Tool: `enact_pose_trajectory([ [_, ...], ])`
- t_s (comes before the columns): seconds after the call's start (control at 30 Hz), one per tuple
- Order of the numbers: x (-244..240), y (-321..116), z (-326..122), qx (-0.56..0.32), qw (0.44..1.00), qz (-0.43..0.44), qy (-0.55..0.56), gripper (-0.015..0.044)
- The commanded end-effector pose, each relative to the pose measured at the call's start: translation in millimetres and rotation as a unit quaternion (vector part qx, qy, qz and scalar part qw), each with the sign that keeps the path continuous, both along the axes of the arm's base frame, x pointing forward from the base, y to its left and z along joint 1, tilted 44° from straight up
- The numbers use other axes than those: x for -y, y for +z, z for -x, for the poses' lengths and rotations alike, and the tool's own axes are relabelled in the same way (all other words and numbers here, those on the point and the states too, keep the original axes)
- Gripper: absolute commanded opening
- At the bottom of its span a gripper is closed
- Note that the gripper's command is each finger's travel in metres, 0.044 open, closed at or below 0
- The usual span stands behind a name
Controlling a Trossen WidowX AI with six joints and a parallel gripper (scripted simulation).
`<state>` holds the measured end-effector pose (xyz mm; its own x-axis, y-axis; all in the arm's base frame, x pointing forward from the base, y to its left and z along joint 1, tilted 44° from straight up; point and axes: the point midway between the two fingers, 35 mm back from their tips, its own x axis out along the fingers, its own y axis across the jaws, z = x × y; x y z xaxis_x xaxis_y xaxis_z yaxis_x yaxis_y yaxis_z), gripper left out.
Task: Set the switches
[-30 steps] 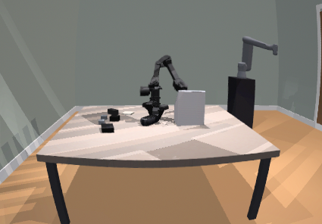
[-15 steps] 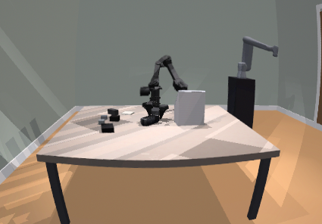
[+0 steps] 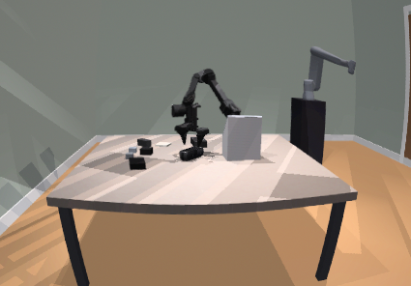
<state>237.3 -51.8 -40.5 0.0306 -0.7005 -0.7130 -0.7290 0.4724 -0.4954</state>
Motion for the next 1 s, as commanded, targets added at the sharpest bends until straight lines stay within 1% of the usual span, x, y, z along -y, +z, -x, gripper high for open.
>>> enact_pose_trajectory([
  [0.0,-3.1,-1.3,-1.7,-0.001,1.0,0.0,-0.002,0.044],
  [0.37,-2.8,-0.1,-0.9,-0.002,1.0,0.0,-0.002,0.044],
  [0.63,11.6,42.5,38.7,-0.008,1.0,-0.003,0.007,0.044],
  [0.97,15.5,38.9,38.9,-0.008,1.0,-0.004,0.007,0.044],
])
